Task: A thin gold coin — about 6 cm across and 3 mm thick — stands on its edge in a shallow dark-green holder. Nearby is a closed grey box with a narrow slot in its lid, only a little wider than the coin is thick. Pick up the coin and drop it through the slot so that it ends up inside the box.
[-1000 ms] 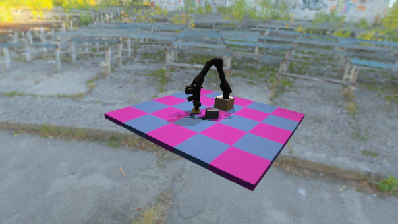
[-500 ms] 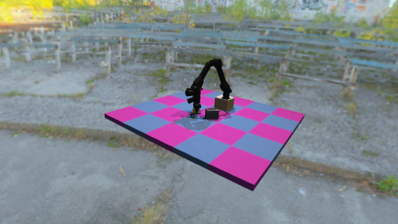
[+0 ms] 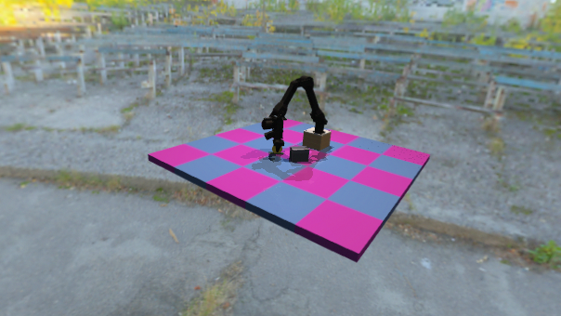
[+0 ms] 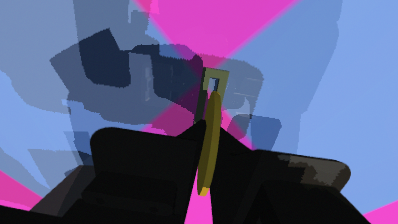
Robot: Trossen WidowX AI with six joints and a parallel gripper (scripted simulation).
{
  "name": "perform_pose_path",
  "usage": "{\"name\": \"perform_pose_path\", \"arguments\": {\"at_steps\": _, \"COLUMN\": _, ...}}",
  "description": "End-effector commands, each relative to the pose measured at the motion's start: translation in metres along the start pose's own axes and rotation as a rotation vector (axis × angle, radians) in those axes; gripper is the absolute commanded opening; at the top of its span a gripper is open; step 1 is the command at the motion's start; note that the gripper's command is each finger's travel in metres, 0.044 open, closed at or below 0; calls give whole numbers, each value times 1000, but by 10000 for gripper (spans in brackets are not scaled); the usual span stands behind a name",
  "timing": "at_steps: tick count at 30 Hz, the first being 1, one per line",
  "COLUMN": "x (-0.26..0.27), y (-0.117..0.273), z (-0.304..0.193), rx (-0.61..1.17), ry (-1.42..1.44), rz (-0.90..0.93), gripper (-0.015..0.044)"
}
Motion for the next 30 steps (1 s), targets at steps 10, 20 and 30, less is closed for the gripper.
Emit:
{"name": "perform_pose_path", "arguments": {"at_steps": 10, "x": 2, "y": 32, "z": 4, "rx": -7, "ry": -5, "rz": 0, "gripper": 0}}
{"name": "perform_pose_path", "arguments": {"at_steps": 20, "x": 2, "y": 56, "z": 4, "rx": -7, "ry": -5, "rz": 2, "gripper": 0}}
{"name": "perform_pose_path", "arguments": {"at_steps": 30, "x": 1, "y": 81, "z": 2, "rx": -7, "ry": -5, "rz": 1, "gripper": 0}}
Point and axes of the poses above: the point midway between the two fingers, 35 mm back from their tips, its own y axis back along the fingers, its own x axis across the jaws, z = x × y, the point moved 1 cm from there along y, back along the fingers, and after that the axes turned 2 degrees about -y, right-handed, at the moved point
